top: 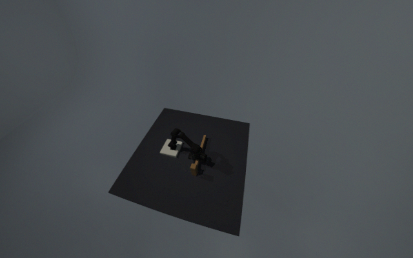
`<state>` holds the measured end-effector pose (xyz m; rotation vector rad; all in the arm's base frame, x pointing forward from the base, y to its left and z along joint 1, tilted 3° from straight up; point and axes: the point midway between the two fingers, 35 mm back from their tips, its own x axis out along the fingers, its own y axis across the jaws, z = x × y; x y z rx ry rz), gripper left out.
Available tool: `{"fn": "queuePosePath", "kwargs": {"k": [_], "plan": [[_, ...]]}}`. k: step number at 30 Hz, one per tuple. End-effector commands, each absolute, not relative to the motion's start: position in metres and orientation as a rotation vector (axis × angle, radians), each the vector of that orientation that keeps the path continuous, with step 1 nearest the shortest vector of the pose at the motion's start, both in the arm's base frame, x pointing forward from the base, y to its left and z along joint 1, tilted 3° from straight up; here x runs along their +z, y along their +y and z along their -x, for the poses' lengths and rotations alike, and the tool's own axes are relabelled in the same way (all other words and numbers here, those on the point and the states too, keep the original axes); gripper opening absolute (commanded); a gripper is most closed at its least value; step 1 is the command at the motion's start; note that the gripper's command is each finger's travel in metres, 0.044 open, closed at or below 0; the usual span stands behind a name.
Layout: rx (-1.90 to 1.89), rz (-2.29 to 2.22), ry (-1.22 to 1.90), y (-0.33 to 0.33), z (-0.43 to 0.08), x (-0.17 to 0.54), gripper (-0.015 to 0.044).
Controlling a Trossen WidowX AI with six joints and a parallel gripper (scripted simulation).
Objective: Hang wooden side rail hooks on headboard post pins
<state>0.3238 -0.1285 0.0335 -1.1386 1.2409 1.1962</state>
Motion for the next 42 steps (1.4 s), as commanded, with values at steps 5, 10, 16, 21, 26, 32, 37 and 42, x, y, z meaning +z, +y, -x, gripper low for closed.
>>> {"fn": "queuePosePath", "kwargs": {"k": [5,10,16,21,26,32,37,42], "plan": [[1.194,1.149,1.240,-0.1303,-0.3247,0.0364,0.0000],[1.194,1.149,1.240,-0.1307,-0.3251,0.0367,0.0000],[1.194,1.149,1.240,-0.1312,-0.3255,0.0371,0.0000],[1.194,1.150,1.240,-0.1316,-0.3259,0.0375,0.0000],[1.194,1.150,1.240,-0.1322,-0.3263,0.0378,0.0000],[1.194,1.150,1.240,-0.1329,-0.3269,0.0378,0.0000],[1.194,1.150,1.240,-0.1336,-0.3275,0.0380,0.0000],[1.194,1.150,1.240,-0.1342,-0.3279,0.0381,0.0000]]}}
